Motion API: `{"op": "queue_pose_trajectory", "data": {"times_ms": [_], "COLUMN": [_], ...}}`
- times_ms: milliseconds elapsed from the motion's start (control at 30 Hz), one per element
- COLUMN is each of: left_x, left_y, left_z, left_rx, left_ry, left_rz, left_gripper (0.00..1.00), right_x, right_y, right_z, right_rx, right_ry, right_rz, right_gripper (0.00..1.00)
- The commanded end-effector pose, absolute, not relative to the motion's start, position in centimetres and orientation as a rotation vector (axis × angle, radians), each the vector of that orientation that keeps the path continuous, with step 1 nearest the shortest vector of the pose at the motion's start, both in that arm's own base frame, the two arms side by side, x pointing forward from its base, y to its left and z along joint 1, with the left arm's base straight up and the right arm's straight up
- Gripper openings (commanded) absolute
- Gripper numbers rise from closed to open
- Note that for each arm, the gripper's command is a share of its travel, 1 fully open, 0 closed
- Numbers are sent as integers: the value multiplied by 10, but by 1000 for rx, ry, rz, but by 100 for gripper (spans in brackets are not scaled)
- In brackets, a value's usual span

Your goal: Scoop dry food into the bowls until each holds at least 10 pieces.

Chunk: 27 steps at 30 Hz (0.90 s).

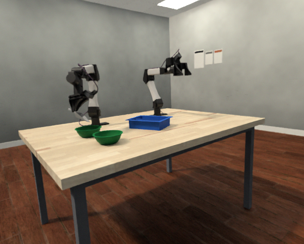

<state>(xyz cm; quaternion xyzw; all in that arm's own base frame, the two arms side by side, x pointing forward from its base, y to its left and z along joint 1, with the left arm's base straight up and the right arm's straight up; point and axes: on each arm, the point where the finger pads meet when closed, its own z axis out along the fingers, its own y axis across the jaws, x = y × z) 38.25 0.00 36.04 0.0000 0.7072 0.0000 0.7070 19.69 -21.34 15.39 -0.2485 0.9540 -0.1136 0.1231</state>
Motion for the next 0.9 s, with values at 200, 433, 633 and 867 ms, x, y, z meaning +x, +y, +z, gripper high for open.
{"op": "queue_pose_trajectory", "data": {"times_ms": [200, 433, 633, 867], "left_x": [380, 380, 380, 380], "left_y": [0, 0, 0, 0], "left_z": [376, 376, 376, 376], "left_rx": [-1, -1, -1, -1], "left_ry": [1532, 1532, 1532, 1532], "left_rz": [-1, -1, -1, -1], "left_gripper": [100, 100, 100, 100], "right_x": [200, 198, 198, 186], "right_y": [-211, -209, -206, -191], "right_z": [160, 160, 158, 144], "right_rx": [-430, -429, -431, -231], "right_ry": [2764, 2771, 2781, 2765], "right_rz": [-279, -268, -249, -206], "right_gripper": [0, 0, 0, 0]}}
